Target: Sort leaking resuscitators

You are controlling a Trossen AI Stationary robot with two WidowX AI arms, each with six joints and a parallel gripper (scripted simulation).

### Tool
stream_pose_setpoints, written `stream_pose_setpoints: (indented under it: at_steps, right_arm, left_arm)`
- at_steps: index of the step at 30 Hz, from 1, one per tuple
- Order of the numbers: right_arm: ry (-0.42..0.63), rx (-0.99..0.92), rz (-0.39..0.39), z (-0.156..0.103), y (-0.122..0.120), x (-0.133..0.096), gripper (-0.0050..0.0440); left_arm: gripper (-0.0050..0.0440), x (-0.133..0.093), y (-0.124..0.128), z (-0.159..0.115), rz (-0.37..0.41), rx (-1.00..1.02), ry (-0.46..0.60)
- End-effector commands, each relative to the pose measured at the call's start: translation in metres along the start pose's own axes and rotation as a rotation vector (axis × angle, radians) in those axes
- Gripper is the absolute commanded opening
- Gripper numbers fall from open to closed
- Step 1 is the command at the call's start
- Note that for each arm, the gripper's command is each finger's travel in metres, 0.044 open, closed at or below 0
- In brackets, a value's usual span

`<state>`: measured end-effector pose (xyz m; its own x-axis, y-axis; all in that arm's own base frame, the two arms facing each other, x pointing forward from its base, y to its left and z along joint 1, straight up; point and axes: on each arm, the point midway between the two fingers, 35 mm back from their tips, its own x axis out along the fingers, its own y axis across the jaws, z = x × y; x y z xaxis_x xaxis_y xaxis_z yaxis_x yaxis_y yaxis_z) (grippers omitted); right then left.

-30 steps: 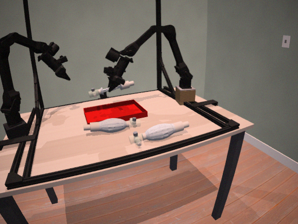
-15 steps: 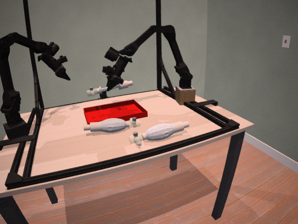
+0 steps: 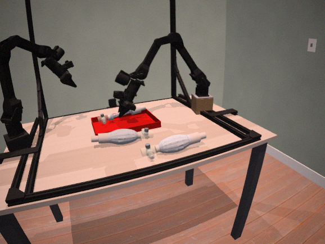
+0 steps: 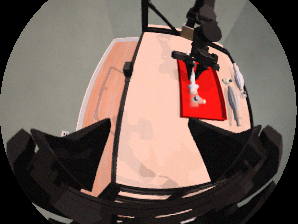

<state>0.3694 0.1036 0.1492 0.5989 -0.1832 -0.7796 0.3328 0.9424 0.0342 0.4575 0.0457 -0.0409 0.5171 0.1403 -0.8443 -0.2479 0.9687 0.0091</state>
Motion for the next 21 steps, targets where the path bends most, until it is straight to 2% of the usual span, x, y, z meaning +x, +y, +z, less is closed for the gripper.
stream_pose_setpoints:
  at_steps: [1,21]
  right_arm:
    - [0.000,0.001,-0.001,0.0000,0.0000,0.0003,0.0440]
    - [0.002,-0.001,0.001,-0.0006,0.0003,0.0006,0.0440]
  left_arm:
    - [0.0000,-0.0035,-0.0007,0.0093,-0.004,-0.005,-0.029]
    - [0.0000,-0.0031,-0.0003,0.0092,-0.002,-0.001,-0.009]
